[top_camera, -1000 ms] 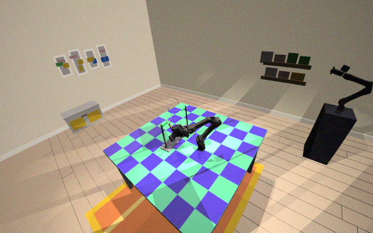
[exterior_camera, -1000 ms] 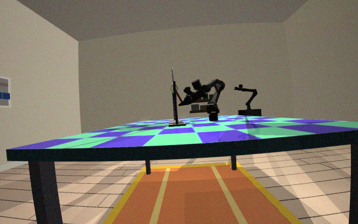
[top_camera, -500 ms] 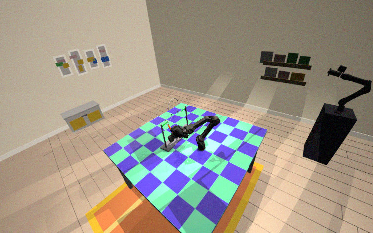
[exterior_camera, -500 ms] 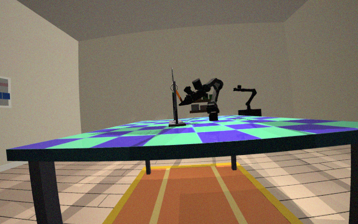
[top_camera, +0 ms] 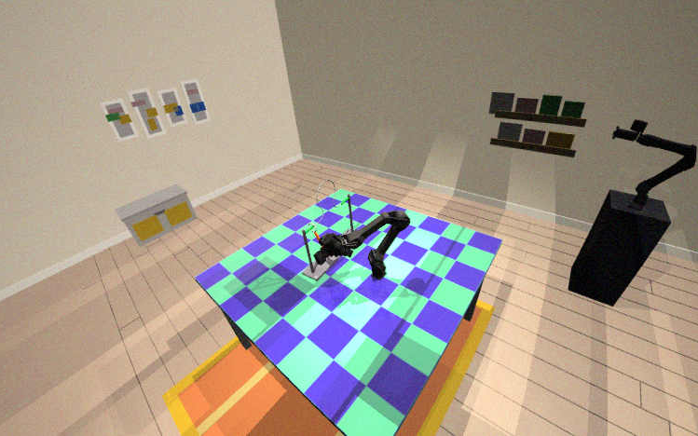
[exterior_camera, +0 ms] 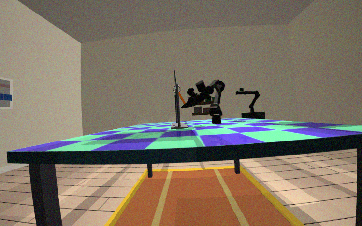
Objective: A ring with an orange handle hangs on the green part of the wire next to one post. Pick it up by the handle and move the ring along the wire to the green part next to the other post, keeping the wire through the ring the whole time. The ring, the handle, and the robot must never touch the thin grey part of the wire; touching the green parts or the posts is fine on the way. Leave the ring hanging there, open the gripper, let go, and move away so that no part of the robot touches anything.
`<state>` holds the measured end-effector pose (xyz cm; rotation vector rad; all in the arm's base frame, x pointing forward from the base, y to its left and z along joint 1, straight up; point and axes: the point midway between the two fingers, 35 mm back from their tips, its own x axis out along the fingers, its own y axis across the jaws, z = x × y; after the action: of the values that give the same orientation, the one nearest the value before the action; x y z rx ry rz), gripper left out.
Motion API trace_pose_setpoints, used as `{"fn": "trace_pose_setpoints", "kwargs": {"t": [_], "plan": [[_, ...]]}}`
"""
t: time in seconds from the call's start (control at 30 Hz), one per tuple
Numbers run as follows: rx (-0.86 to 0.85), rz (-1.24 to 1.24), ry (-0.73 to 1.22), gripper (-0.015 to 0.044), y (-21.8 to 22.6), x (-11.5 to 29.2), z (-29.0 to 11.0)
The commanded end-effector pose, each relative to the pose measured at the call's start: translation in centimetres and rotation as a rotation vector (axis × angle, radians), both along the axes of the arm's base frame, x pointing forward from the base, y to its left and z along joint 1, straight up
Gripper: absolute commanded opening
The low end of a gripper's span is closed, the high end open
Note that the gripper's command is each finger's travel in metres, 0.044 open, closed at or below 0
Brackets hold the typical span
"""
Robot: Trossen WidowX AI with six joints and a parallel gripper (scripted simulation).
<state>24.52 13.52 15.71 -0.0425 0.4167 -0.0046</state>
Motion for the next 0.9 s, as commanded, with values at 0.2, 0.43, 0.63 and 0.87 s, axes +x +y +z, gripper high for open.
{"fn": "trace_pose_setpoints", "kwargs": {"t": [0.2, 0.43, 0.63, 0.87], "plan": [[0.000, -0.005, -0.002, -0.0150, 0.2, 0.1, -1.0], [0.000, -0.005, -0.002, -0.0150, 0.2, 0.1, -1.5], [0.000, -0.005, -0.002, -0.0150, 0.2, 0.1, -1.5], [0.000, -0.005, -0.002, -0.0150, 0.2, 0.1, -1.5]]}}
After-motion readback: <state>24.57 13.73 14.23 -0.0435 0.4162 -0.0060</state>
